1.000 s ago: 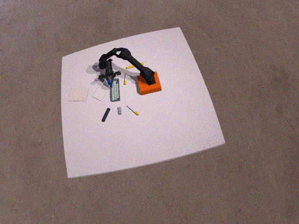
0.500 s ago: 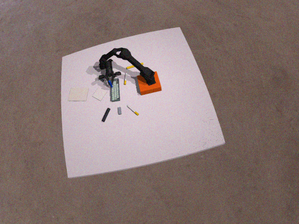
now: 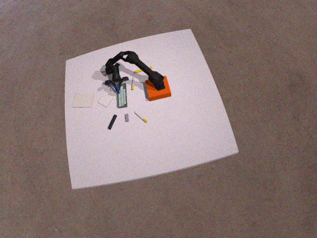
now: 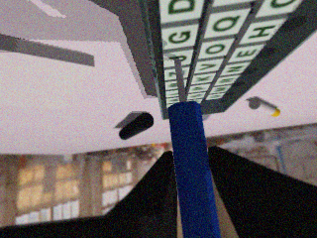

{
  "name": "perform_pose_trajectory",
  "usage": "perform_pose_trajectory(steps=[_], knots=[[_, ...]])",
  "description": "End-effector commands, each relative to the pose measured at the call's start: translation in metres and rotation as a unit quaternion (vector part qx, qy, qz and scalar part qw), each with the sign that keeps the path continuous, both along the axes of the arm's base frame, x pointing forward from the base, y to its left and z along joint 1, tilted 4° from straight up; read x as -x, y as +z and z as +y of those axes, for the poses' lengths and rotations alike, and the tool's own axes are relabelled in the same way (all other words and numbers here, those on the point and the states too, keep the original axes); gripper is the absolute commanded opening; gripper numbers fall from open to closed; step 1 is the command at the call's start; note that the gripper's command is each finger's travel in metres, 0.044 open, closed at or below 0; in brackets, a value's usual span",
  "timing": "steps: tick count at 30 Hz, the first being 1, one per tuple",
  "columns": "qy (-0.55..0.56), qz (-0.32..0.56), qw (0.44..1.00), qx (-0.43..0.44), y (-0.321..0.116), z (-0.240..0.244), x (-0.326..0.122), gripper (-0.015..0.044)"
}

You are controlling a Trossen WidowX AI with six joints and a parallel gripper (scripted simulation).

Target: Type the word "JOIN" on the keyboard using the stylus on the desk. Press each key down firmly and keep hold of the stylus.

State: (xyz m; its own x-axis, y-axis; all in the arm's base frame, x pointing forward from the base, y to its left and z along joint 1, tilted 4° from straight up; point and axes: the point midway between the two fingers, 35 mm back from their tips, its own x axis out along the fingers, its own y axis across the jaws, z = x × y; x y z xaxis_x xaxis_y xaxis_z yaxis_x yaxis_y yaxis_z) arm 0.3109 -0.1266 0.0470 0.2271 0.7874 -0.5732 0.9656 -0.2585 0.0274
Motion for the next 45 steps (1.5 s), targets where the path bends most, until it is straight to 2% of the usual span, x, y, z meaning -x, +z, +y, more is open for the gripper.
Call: perform_pose_trajectory(steps=[1, 16, 25, 28, 37, 38, 45], knots=[[0.001, -0.002, 1.0, 0.0, -0.002, 0.0, 0.0, 0.0081], [0.001, -0.002, 1.0, 0.0, -0.004, 0.0, 0.0, 0.0081], [0.001, -0.003, 1.0, 0.0, 0.034, 0.003, 0.0, 0.0081], [0.003, -0.004, 1.0, 0.002, 0.031, 0.003, 0.0, 0.0085], [0.003, -0.004, 1.0, 0.002, 0.031, 0.003, 0.0, 0.0025], [0.002, -0.004, 1.0, 0.002, 0.031, 0.003, 0.001, 0.0], [0.001, -0.003, 1.0, -0.001, 0.035, 0.003, 0.019, 0.0]])
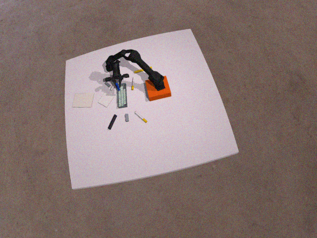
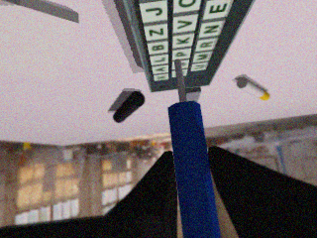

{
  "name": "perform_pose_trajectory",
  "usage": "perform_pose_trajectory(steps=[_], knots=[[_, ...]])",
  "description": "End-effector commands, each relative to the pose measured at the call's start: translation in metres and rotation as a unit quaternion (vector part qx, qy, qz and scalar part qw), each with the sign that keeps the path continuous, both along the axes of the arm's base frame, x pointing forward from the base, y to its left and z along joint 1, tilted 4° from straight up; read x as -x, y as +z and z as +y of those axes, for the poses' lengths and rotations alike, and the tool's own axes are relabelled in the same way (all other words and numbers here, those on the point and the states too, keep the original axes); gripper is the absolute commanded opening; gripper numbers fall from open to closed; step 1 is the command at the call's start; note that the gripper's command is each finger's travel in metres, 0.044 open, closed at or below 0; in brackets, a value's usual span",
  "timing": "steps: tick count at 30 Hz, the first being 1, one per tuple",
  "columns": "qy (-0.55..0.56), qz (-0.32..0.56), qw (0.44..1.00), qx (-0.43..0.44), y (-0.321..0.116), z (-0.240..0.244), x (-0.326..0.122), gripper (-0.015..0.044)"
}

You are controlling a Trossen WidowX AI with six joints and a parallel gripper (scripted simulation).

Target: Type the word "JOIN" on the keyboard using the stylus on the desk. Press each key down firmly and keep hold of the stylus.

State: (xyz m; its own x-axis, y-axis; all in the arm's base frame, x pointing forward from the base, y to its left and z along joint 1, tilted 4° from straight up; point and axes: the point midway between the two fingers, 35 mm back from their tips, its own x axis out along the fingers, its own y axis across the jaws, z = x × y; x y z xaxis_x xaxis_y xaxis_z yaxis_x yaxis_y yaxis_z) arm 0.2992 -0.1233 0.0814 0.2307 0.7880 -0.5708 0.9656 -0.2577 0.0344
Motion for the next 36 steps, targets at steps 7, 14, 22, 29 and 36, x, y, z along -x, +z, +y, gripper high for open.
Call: perform_pose_trajectory(steps=[7, 14, 22, 29, 36], knots=[[0.0, 0.001, 1.0, -0.001, -0.009, -0.001, 0.008, 0.0], [0.0, 0.001, 1.0, -0.001, -0.019, -0.002, 0.009, 0.0], [0.0, 0.001, 1.0, -0.001, -0.019, -0.002, 0.009, 0.0], [0.0, 0.001, 1.0, -0.001, -0.021, -0.002, 0.01, 0.0081], [0.0, 0.001, 1.0, -0.001, -0.023, -0.003, 0.01, 0.0081]])
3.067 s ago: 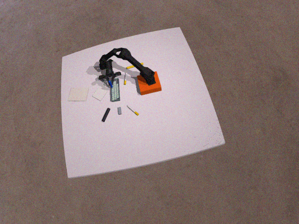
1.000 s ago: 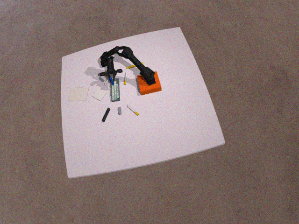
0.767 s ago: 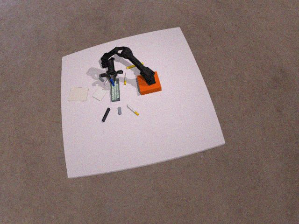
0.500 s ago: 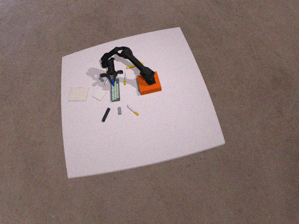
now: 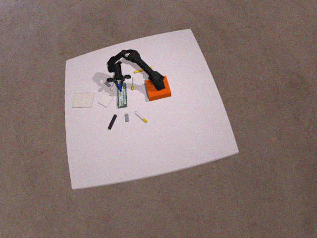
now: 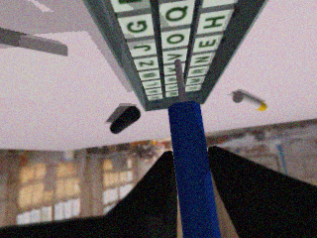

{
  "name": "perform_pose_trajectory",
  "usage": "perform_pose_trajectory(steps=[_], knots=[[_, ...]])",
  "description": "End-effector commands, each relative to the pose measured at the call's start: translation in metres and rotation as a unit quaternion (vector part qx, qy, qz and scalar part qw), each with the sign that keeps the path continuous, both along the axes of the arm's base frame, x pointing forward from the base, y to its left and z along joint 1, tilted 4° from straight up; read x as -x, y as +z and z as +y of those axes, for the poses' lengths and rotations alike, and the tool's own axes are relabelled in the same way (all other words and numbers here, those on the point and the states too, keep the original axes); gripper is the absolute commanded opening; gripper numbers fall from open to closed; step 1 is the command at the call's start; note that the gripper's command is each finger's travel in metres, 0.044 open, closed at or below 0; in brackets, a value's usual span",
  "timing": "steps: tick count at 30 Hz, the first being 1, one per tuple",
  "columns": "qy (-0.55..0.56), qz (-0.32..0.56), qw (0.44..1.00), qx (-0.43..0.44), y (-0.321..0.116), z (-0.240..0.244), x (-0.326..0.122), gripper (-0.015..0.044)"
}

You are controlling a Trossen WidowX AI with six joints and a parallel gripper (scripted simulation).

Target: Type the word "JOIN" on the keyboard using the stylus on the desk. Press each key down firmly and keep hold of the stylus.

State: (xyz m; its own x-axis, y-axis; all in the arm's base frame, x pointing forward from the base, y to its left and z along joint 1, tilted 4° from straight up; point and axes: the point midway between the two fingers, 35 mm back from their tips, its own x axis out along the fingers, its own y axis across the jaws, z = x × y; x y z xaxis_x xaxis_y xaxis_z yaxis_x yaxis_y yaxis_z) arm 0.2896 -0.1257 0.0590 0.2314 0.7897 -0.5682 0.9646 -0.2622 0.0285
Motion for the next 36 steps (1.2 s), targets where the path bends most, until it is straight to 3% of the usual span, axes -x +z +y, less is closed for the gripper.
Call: perform_pose_trajectory(steps=[1, 36], knots=[[0.002, -0.001, 1.0, 0.002, -0.002, 0.0, 0.001, 0.0081], [0.002, -0.001, 1.0, 0.002, -0.017, -0.002, 0.0, 0.0081]])
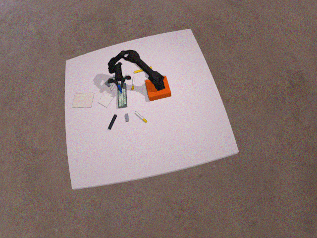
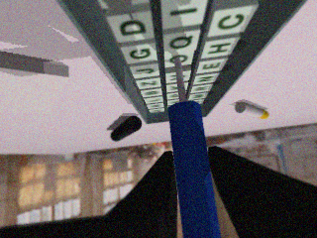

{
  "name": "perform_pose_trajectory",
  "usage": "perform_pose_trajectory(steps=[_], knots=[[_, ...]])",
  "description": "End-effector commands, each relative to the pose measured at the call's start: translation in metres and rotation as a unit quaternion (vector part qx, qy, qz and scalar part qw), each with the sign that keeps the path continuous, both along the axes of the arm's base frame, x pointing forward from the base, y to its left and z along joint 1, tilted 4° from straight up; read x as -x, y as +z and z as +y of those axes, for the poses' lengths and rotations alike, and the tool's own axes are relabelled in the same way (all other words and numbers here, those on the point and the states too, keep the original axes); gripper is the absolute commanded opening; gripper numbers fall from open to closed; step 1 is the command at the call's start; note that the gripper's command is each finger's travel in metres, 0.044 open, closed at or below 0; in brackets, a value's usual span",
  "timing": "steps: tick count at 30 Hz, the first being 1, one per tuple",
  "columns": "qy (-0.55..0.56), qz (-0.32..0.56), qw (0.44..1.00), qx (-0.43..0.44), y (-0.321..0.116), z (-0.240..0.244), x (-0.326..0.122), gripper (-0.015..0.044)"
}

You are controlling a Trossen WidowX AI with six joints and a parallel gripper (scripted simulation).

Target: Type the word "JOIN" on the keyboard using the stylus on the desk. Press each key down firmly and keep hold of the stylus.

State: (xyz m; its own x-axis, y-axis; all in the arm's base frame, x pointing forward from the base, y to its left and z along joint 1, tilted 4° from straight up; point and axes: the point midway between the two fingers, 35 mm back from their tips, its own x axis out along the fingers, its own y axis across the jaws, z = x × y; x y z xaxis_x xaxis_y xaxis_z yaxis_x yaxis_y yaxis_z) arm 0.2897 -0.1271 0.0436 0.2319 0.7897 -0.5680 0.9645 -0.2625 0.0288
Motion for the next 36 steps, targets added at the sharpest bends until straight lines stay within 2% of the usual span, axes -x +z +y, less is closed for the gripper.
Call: perform_pose_trajectory(steps=[1, 10, 18, 21, 33, 36], knots=[[0.003, -0.001, 1.0, 0.002, -0.002, 0.0, 0.001, 0.0081], [0.003, -0.001, 1.0, 0.002, 0.001, 0.0, 0.001, 0.0081], [0.003, -0.001, 1.0, 0.002, 0.037, 0.003, 0.001, 0.0081], [0.001, -0.003, 1.0, 0.004, 0.034, 0.002, 0.001, 0.0085], [-0.144, -0.009, 0.989, 0.011, 0.045, -0.015, 0.012, 0.0005], [-0.18, -0.013, 0.983, 0.009, 0.048, -0.019, 0.016, 0.0]])
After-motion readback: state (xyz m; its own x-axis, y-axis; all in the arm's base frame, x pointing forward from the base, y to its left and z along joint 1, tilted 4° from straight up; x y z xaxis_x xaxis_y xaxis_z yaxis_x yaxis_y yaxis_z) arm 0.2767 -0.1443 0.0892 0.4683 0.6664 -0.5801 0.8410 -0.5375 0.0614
